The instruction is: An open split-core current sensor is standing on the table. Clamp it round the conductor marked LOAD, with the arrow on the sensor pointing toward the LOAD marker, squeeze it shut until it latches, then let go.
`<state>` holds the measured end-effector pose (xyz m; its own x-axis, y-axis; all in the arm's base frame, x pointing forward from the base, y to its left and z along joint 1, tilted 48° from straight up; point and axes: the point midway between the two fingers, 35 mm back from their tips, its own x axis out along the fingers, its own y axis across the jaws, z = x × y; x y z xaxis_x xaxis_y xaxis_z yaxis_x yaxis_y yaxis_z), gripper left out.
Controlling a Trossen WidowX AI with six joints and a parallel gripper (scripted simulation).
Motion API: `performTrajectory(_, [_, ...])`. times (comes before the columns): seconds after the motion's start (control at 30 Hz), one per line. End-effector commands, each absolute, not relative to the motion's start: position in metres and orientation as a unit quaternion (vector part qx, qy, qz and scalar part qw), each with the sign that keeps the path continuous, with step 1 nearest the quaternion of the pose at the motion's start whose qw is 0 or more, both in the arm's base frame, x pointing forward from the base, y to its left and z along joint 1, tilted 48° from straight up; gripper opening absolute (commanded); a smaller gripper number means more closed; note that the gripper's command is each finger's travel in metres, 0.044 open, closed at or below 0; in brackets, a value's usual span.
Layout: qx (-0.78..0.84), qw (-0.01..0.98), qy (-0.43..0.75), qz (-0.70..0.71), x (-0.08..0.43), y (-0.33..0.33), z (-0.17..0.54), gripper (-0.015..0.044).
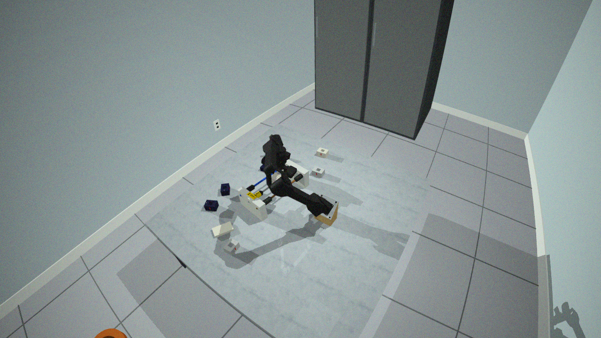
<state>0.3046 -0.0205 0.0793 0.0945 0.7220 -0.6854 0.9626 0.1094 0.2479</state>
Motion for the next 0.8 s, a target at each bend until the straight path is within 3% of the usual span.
performTrajectory(0.0, [0.670,0.329,0.635,-0.195,0.312,-0.020,0.080,0.0000])
performTrajectory(0.2, [0.701,0.278,0.612,-0.238,0.320,-0.017,0.080,0.0000])
performTrajectory(0.77, [0.702,0.277,0.611,-0.239,0.325,-0.002,0.066,0.0000])
